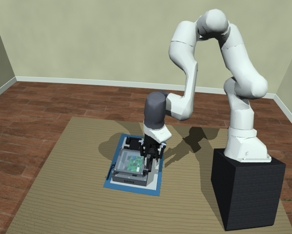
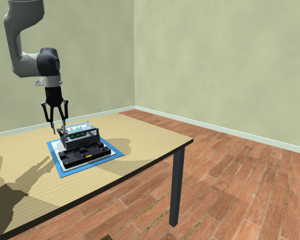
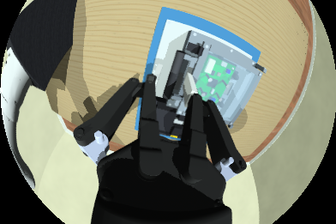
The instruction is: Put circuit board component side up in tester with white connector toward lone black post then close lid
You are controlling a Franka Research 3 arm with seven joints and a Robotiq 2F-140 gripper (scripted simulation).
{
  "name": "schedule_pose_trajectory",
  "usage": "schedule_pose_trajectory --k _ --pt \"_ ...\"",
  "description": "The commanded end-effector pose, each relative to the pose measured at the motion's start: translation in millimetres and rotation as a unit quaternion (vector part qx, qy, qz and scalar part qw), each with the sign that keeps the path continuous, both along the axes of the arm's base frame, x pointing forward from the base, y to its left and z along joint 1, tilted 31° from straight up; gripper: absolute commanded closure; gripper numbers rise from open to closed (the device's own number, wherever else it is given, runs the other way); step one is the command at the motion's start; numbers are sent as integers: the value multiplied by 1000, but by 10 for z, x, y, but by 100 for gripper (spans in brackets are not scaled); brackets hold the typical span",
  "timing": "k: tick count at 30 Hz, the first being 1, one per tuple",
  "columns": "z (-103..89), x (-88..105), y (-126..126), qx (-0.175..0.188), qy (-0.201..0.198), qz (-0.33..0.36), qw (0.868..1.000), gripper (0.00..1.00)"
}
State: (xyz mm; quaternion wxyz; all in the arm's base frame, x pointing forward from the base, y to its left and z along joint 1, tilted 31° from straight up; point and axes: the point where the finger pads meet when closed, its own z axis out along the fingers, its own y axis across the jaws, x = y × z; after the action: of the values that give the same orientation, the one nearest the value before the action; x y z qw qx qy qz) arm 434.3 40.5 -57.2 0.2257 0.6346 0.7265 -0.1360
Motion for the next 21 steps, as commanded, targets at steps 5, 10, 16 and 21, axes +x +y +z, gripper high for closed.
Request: schedule_pose_trajectory --k 5,10,16,21 --pt "149 -20 77 -3 4 6 1000 70" --pt "286 -45 154 -3 4 6 1000 70" --pt "449 -74 247 -3 4 6 1000 70" --pt "522 -87 288 -3 4 6 1000 70"
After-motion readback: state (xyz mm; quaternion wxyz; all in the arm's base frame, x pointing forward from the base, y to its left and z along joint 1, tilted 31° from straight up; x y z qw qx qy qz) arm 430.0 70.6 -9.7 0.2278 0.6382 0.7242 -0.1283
